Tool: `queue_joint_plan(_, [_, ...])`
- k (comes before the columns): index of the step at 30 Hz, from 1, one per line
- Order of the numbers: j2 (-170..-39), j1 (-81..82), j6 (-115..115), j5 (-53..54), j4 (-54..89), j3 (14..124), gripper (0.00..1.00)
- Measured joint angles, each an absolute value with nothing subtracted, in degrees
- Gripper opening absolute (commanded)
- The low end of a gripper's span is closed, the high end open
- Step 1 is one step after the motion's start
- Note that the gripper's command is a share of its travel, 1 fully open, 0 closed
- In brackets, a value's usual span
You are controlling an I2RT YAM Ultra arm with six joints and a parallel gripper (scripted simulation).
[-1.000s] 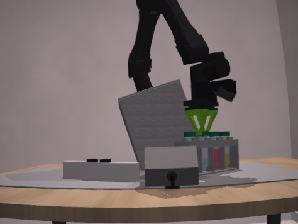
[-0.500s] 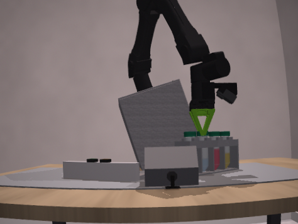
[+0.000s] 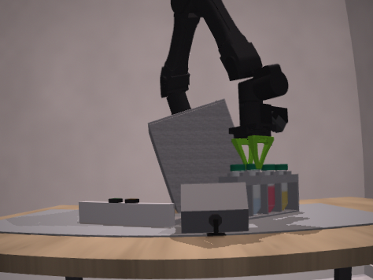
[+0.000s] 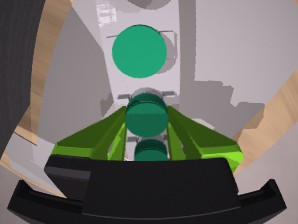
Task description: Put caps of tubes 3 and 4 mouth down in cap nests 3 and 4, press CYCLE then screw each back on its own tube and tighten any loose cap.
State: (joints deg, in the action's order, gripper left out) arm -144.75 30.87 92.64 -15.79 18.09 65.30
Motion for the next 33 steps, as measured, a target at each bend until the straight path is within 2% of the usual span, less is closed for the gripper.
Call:
queue_joint_plan(5, [-144.75,30.87,96.92,-15.79,18.09,65.30,0.00])
queue_joint_plan(6, [-144.75,30.87,97.34,-15.79,18.09,65.30,0.49])
queue_joint_plan(20, [-144.81,30.85,99.00,-15.97,17.89,65.30,0.49])
queue_joint_plan(33, [-144.81,30.85,65.87,-15.97,17.89,65.30,0.49])
